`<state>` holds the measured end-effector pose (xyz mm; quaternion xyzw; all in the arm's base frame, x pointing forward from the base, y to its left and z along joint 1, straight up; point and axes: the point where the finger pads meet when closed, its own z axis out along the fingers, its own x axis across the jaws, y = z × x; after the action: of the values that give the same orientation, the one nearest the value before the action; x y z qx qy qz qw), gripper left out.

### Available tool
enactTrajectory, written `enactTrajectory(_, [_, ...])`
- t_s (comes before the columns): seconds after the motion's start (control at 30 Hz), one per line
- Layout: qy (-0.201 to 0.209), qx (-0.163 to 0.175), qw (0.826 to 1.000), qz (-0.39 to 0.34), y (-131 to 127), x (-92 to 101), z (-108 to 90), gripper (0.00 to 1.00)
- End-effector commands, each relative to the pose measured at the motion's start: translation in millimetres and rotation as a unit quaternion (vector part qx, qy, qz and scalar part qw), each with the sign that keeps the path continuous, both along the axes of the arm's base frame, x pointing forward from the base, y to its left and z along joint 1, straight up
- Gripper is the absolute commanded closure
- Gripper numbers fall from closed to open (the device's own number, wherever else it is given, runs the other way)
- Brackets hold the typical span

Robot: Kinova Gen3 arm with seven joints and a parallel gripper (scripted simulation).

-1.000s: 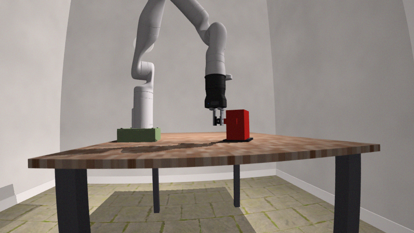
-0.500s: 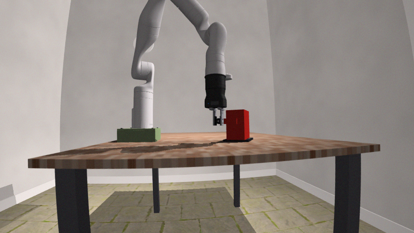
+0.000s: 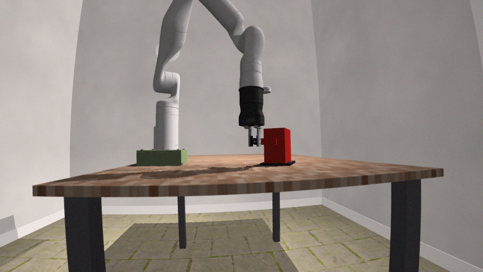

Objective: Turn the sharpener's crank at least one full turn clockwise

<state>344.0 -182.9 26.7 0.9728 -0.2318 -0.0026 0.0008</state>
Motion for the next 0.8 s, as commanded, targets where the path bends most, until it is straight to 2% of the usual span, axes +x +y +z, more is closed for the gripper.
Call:
enactTrajectory(0.0, [-0.005, -0.002, 1.0, 0.0, -2, 5.0, 4.1, 1.0])
enactTrajectory(0.37, [-0.005, -0.002, 1.0, 0.0, -2, 5.3, 6.4, 1.0])
enactTrajectory(0.77, [-0.005, -0.002, 1.0, 0.0, -4, 9.4, 20.1, 1.0])
